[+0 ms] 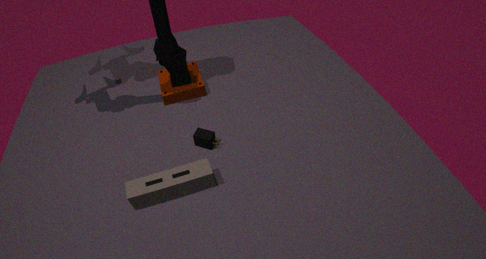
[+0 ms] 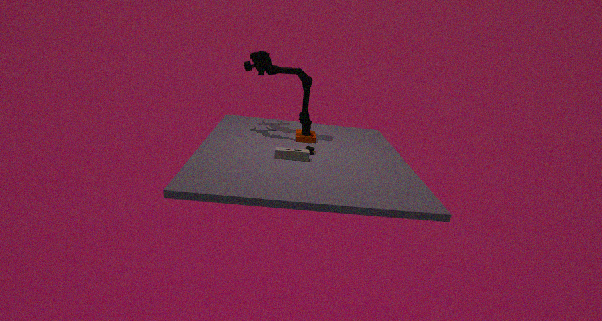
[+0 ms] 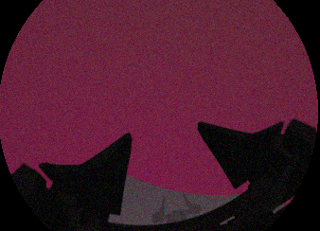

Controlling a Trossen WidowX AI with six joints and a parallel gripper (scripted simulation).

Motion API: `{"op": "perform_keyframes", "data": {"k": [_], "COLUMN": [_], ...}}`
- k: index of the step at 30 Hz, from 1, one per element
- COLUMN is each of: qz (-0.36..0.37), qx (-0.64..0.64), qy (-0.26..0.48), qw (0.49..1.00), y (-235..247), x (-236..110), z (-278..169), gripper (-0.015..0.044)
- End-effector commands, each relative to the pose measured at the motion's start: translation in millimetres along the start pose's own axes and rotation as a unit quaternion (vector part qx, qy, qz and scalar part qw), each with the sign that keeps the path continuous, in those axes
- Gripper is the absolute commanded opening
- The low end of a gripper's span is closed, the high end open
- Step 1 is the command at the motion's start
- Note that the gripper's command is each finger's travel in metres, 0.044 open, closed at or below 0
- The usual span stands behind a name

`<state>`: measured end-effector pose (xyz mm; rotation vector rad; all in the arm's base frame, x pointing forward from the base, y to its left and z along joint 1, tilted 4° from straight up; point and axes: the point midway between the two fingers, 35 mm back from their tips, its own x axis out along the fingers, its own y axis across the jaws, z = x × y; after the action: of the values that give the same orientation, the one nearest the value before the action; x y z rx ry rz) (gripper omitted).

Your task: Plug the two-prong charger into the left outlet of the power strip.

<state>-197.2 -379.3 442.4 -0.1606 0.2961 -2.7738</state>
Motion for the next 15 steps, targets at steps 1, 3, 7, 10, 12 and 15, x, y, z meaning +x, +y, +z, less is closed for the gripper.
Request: {"op": "perform_keyframes", "data": {"k": [1,3,7,10,12,15], "qz": [0.001,0.007,0.036,0.062,0.081,0.109], "qx": [0.000,-0.004,-0.022,-0.038,-0.047,-0.062], "qy": [0.000,0.000,-0.001,-0.002,-0.002,-0.002], "qw": [1.000,1.000,0.999,0.997,0.996,0.992], "y": [0,3,18,30,39,52], "x": [0,-3,-16,-28,-37,-50], "z": [0,0,-1,-2,-4,-8], "gripper": [0.0426,0.0440,0.0440,0.0440,0.0440,0.0440]}}
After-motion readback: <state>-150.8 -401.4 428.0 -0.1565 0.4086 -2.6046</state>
